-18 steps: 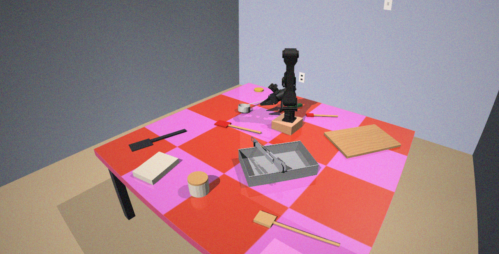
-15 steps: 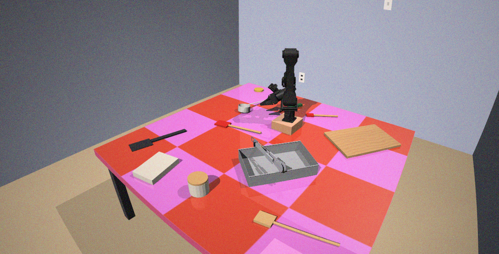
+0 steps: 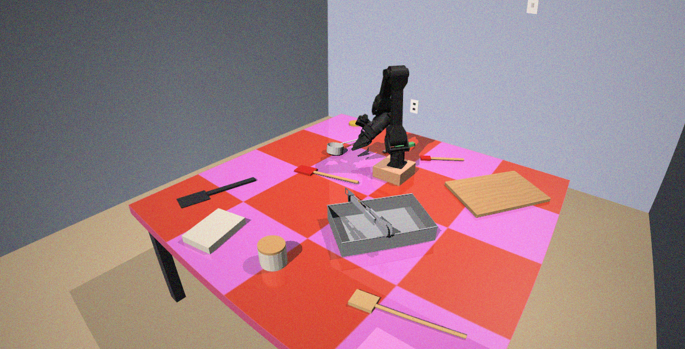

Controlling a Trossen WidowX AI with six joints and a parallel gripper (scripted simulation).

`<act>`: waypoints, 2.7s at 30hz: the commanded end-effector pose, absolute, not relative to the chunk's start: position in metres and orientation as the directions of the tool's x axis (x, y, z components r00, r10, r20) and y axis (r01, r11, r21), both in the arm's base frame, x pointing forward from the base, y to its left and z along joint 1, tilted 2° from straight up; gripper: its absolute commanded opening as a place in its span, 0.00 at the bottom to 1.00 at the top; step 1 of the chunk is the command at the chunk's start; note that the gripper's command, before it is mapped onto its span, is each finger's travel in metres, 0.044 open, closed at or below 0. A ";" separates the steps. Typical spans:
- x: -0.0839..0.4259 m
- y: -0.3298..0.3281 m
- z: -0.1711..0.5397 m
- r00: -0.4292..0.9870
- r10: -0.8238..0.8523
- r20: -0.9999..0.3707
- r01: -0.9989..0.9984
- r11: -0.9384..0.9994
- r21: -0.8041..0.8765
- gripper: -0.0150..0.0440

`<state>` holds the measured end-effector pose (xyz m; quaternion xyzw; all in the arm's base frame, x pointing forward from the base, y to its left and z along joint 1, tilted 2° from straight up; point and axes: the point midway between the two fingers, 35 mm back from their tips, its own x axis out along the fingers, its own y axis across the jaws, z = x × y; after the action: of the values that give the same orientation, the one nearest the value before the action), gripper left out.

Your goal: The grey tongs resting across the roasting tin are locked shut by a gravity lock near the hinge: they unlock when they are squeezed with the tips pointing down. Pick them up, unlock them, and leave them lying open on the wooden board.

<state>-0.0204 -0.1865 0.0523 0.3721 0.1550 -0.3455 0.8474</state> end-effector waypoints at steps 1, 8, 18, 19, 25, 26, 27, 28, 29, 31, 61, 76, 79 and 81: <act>-0.004 -0.197 0.051 0.751 -0.317 -0.579 0.658 0.430 0.618 1.00; 0.033 -0.218 0.050 0.727 -0.046 -0.686 0.663 0.310 0.682 1.00; 0.117 -0.229 0.058 0.546 0.219 -0.808 0.799 0.153 0.582 1.00; 0.127 -0.229 0.059 0.524 0.235 -0.819 0.815 0.143 0.562 1.00; 0.180 -0.221 0.067 0.408 0.277 -0.870 0.893 0.078 0.443 1.00; 0.188 -0.220 0.068 0.391 0.278 -0.877 0.904 0.062 0.423 1.00; 0.196 -0.217 0.069 0.369 0.280 -0.886 0.917 0.049 0.397 1.00; 0.206 -0.214 0.070 0.344 0.280 -0.896 0.930 0.033 0.367 1.00; 0.216 -0.210 0.071 0.318 0.279 -0.906 0.942 0.017 0.336 1.00; 0.233 -0.204 0.074 0.283 0.274 -0.919 0.957 -0.018 0.289 1.00; 0.390 -0.009 0.104 0.104 0.076 -0.992 0.971 -0.224 0.084 1.00; 0.403 0.083 0.096 0.057 -0.031 -0.998 0.857 -0.512 0.065 1.00; 0.402 0.084 0.095 0.057 -0.031 -0.998 0.857 -0.512 0.064 1.00; 0.398 0.087 0.095 0.056 -0.030 -0.998 0.857 -0.512 0.064 1.00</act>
<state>0.4015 0.0829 0.0954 0.6261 0.3326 -0.6009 0.3692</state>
